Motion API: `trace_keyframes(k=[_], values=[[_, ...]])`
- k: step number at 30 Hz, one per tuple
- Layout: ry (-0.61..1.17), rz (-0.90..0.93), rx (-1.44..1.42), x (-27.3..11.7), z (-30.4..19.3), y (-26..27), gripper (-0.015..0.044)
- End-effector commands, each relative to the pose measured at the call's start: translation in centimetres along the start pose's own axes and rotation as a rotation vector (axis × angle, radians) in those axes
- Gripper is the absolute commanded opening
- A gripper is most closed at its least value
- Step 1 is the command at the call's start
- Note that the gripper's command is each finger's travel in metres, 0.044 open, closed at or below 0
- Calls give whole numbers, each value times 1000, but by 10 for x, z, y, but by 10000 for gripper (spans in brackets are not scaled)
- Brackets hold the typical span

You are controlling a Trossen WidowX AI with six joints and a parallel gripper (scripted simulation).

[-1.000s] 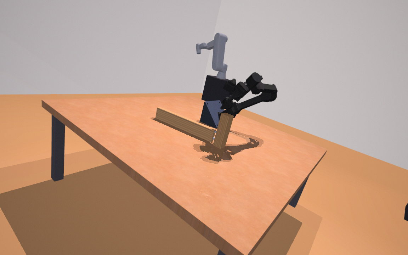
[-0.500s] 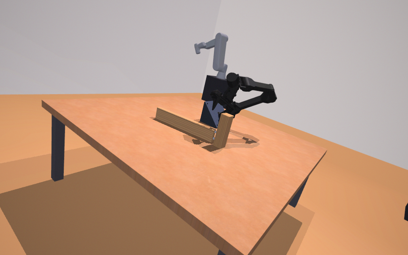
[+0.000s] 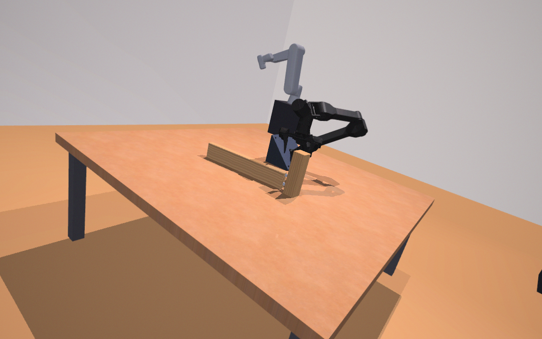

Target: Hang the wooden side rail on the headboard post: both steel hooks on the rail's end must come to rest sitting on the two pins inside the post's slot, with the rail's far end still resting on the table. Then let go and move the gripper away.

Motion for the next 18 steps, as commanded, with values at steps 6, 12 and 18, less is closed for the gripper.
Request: trace_keyframes(k=[6, 12, 18], values=[[0, -7, 17, 0, 1, 0, 440], [0, -7, 17, 0, 1, 0, 440], [-14, -6, -4, 0, -3, 0, 440]])
Point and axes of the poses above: the point midway between the two fingers, 35 mm back from their tips, its own x axis out along the fingers, its own y axis across the jaws, z = x × y, the point moved 4 cm from there along -x, back along the fingers, and after that the axes turned 5 degrees about x, right-handed, at the moved point
